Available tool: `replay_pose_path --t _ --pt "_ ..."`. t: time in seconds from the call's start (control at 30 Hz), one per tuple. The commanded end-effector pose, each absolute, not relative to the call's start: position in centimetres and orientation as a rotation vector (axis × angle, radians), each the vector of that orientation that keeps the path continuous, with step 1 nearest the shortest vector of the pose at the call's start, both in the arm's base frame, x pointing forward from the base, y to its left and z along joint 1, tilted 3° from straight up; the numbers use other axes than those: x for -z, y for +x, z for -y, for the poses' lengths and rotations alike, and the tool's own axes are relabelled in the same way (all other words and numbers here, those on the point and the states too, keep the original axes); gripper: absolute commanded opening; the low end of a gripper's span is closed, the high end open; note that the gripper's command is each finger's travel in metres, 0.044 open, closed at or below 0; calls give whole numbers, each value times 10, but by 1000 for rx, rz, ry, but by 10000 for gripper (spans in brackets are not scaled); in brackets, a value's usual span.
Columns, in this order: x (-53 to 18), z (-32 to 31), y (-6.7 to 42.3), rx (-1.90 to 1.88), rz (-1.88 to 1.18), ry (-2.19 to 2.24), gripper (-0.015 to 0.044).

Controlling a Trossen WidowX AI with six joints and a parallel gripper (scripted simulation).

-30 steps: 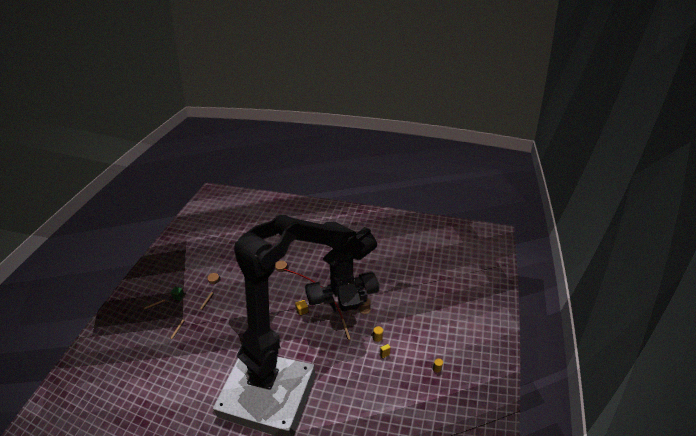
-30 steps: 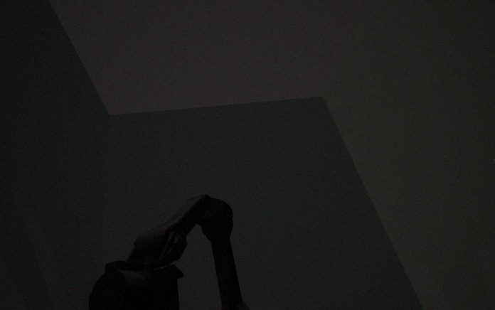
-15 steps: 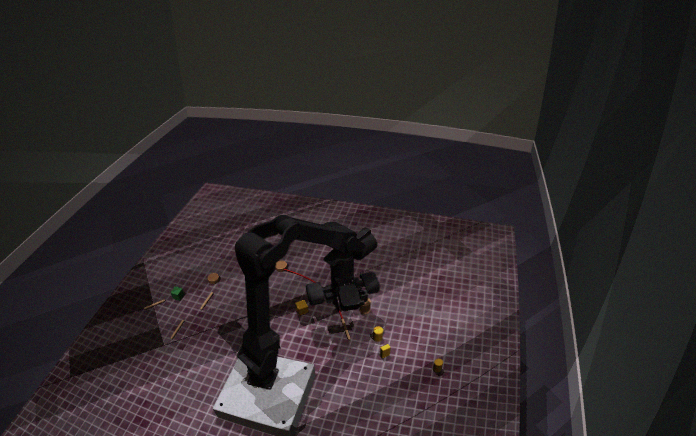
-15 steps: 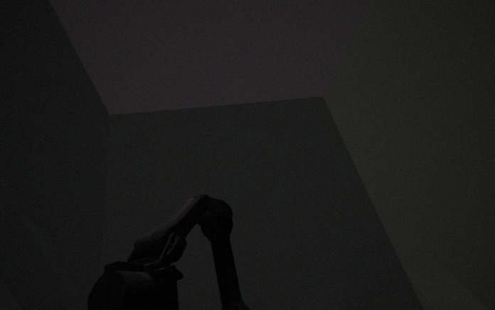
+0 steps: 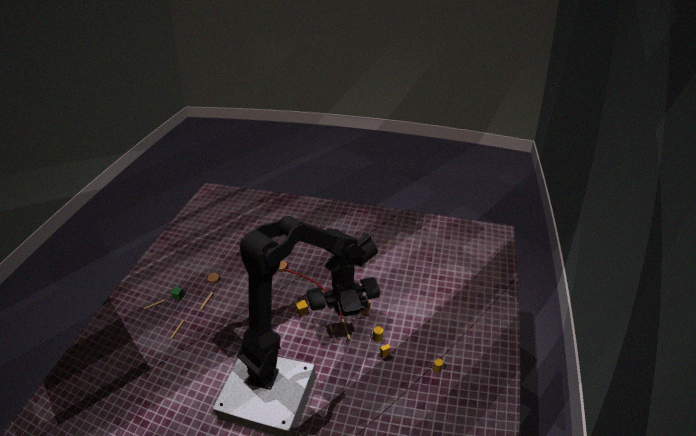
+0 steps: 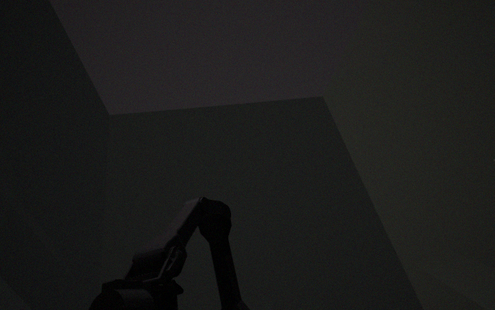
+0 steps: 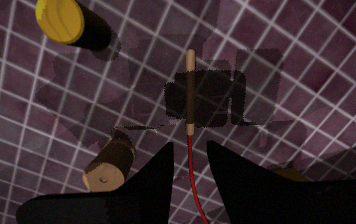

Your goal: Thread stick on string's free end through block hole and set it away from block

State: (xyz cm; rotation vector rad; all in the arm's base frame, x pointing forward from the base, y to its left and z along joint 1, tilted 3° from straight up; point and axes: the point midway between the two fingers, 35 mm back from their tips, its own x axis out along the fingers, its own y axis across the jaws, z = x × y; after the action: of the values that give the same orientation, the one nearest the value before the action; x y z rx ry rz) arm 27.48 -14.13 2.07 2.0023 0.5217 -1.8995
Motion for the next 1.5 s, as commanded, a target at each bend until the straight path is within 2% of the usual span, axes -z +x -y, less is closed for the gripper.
replay_pose_path --t 0.0,0.8,0.97,1.47 --pt "-12 140 273 1914 -521 2000 125" --pt "14 138 272 1914 -521 2000 125" --pt "13 139 273 1906 -526 2000 0" --pt "5 139 274 1906 -526 2000 0"
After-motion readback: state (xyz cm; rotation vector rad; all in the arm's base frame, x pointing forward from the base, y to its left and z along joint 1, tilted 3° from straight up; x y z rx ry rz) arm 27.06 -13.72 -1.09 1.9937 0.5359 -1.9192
